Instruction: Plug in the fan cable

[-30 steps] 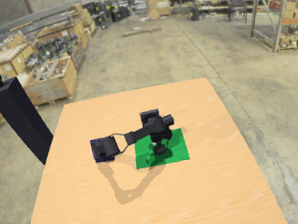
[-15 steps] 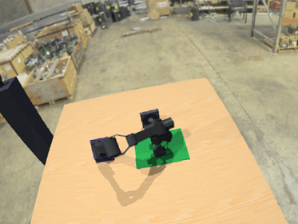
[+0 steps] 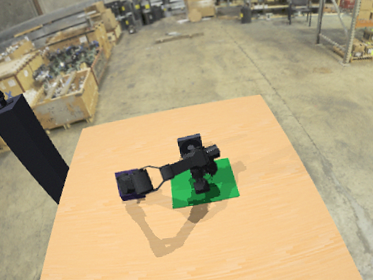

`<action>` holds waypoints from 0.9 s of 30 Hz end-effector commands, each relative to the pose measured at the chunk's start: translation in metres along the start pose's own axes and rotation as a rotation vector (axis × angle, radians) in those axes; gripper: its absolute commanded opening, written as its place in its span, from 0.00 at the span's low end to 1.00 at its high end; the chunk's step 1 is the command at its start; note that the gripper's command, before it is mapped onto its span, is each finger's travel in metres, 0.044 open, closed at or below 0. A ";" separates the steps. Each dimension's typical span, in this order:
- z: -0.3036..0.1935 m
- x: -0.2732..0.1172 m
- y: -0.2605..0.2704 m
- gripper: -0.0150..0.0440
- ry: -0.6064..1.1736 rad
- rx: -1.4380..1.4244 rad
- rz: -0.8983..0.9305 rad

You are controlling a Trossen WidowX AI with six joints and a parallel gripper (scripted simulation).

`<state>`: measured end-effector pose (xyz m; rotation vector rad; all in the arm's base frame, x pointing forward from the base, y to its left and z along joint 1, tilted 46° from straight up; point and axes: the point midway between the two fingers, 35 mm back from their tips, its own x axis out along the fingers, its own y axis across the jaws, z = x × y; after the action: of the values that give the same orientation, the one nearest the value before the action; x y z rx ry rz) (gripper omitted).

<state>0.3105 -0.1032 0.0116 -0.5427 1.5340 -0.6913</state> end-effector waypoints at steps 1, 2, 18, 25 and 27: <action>0.000 0.000 0.000 0.38 0.000 0.000 0.000; 0.000 0.000 0.000 0.33 0.000 0.000 0.000; 0.001 -0.049 0.013 0.25 0.005 -0.054 -0.002; -0.001 -0.048 0.070 0.25 0.004 -0.285 0.001; -0.002 -0.048 0.075 0.25 0.004 -0.307 0.000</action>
<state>0.3174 -0.0256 0.0023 -0.7346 1.6351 -0.5031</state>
